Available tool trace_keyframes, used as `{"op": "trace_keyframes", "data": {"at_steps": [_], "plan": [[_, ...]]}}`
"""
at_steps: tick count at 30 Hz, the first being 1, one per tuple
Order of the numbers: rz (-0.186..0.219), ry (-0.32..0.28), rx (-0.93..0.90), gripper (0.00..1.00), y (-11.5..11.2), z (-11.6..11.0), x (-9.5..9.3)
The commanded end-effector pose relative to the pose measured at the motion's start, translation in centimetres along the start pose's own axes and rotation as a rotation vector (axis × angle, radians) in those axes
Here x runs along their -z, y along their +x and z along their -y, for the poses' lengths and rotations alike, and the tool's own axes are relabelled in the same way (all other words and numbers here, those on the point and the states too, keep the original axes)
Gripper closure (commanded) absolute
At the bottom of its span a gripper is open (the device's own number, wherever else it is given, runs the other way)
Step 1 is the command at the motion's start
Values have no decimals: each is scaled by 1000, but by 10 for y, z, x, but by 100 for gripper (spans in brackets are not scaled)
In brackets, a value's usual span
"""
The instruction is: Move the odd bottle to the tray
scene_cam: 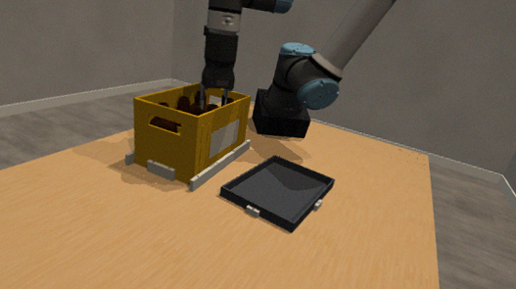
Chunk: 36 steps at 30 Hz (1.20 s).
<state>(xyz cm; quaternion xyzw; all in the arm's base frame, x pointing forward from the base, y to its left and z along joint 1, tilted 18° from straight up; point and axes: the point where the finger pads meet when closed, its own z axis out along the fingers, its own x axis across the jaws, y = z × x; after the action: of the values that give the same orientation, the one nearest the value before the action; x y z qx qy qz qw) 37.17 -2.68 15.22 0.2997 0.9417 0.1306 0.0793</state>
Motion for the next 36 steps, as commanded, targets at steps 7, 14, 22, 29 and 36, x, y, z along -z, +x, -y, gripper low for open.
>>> {"op": "trace_keyframes", "data": {"at_steps": [7,14,22,29,36], "plan": [[1,0,0,0,0,0,-10],[1,0,0,0,0,0,-11],[1,0,0,0,0,0,-12],[1,0,0,0,0,0,-12],[1,0,0,0,0,0,-12]]}}
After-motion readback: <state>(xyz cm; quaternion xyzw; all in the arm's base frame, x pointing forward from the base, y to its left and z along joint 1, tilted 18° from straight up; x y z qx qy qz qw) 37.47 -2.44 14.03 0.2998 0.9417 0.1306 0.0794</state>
